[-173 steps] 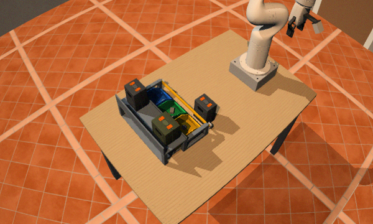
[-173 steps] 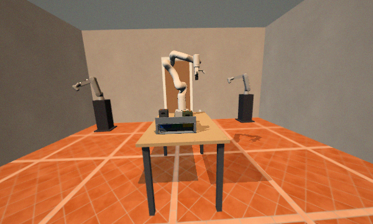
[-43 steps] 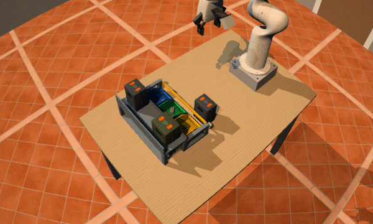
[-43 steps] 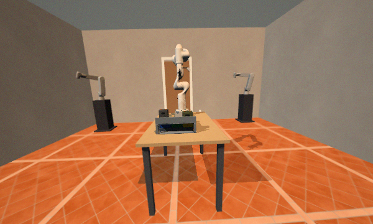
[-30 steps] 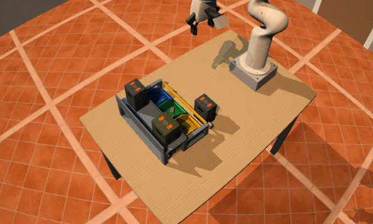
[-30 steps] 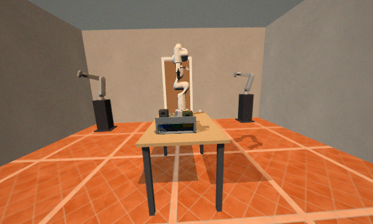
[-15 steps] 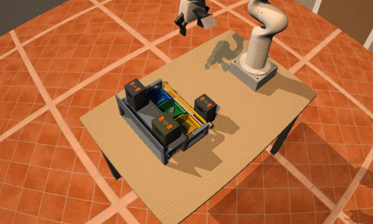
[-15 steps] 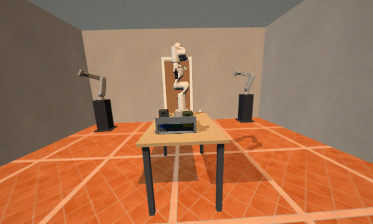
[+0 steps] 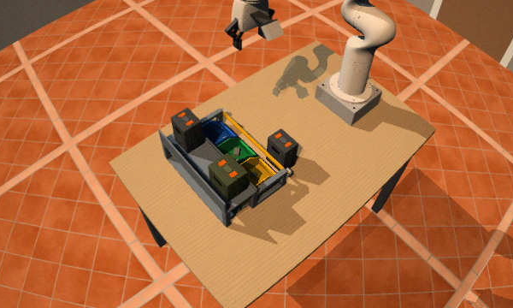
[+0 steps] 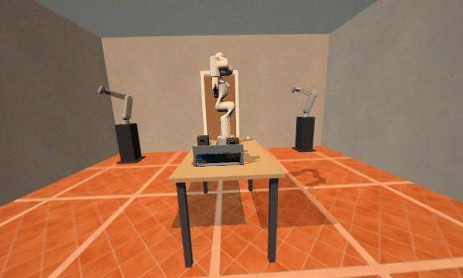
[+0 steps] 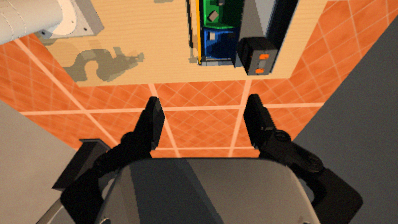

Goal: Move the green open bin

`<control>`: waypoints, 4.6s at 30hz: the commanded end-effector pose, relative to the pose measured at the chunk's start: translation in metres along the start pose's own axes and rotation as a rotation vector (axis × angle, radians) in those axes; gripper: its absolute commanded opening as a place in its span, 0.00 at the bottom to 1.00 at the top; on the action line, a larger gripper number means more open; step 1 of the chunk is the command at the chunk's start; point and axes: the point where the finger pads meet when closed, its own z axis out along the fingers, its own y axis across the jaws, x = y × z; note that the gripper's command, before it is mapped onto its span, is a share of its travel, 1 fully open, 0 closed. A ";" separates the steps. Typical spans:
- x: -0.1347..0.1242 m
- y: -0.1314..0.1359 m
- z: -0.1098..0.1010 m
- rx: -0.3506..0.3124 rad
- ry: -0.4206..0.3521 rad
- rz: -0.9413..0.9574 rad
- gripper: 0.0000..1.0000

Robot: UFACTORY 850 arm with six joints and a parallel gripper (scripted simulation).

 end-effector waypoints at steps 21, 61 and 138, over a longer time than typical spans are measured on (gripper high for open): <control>0.008 -0.012 -0.001 -0.002 0.000 0.000 1.00; 0.010 -0.015 -0.001 -0.002 0.000 0.000 1.00; 0.011 -0.015 0.229 -0.002 0.000 0.000 1.00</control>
